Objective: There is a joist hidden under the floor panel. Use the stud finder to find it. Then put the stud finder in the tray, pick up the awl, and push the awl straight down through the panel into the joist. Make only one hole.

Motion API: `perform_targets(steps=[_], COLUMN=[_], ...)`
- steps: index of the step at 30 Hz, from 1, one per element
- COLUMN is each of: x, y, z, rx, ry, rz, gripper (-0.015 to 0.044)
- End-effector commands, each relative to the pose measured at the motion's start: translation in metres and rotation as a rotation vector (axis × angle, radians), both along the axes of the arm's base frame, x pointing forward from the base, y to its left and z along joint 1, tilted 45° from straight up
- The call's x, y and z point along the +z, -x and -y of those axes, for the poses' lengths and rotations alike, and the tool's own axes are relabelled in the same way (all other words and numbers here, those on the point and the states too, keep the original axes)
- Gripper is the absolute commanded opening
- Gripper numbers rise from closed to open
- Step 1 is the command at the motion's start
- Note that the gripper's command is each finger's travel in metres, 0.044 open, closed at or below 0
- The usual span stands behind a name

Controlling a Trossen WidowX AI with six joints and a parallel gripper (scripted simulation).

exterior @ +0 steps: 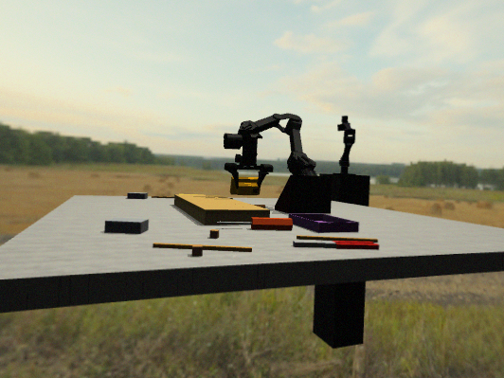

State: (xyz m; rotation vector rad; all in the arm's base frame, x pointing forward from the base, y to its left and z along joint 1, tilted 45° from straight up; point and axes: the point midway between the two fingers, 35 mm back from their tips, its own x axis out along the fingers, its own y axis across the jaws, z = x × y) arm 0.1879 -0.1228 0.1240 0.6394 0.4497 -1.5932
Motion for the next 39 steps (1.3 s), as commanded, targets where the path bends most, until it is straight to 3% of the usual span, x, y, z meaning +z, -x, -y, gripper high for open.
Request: perform_targets(steps=[1, 39], x=[0.0074, 0.0084], y=[-0.0026, 0.0016], z=[-0.0036, -0.0001], rx=[0.004, 0.009], ry=[0.008, -0.194], rz=[0.015, 0.016], gripper=[0.0000, 0.0000])
